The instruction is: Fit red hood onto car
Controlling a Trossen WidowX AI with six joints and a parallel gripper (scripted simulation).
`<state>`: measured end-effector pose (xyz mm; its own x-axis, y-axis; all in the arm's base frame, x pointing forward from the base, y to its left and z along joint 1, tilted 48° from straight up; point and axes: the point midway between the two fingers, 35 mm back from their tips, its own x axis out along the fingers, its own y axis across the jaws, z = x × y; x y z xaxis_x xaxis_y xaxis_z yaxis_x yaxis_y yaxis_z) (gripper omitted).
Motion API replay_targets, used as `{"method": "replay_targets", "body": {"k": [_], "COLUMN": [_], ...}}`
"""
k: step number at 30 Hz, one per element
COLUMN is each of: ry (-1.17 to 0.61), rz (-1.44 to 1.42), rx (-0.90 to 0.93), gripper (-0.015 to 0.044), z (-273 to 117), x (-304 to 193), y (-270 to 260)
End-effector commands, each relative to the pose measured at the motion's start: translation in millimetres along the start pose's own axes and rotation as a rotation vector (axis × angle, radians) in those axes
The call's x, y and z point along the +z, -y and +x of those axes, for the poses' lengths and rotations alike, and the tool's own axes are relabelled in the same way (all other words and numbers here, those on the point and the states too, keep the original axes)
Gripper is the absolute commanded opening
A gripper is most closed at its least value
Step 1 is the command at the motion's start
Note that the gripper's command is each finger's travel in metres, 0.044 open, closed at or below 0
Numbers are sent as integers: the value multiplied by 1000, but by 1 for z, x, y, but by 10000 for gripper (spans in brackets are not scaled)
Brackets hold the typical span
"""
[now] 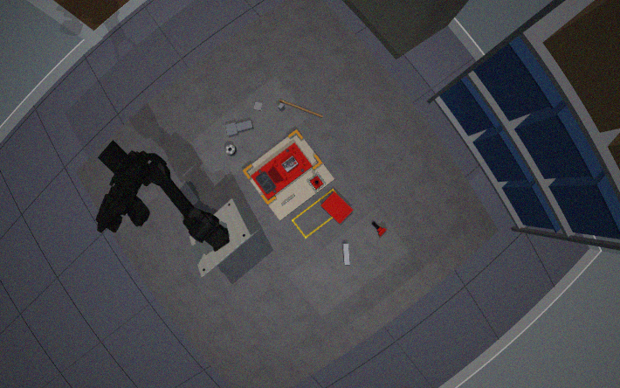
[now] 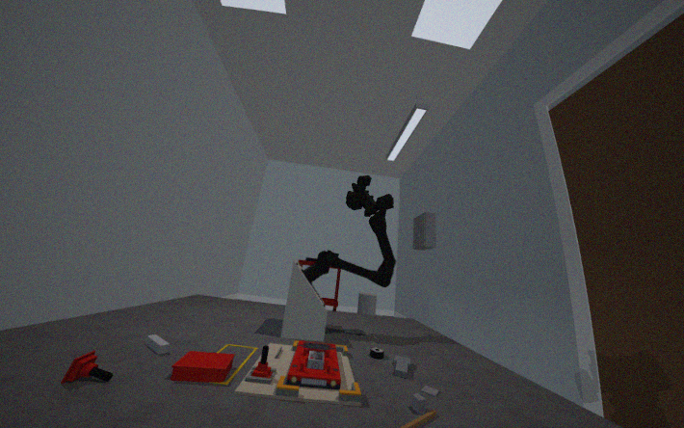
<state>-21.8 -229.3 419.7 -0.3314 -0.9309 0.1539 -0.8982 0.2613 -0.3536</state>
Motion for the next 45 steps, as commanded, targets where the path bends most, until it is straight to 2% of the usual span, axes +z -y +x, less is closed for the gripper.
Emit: {"method": "replay_targets", "body": {"k": [1, 9, 17, 23, 30, 36, 39, 45], "ry": [7, 358, 780, 1051, 1243, 1427, 1473, 1519], "rz": [7, 331, 609, 730, 814, 943, 967, 975], "rx": [-5, -158, -145, -28, 135, 508, 656, 1122], "gripper": [26, 236, 440, 440, 440, 440, 440, 440], "z": [1, 28, 15, -18, -52, -103, -124, -190], "x": [2, 83, 183, 253, 306, 383, 408, 468], "y": [2, 81, 155, 191, 211, 225, 227, 222]}}
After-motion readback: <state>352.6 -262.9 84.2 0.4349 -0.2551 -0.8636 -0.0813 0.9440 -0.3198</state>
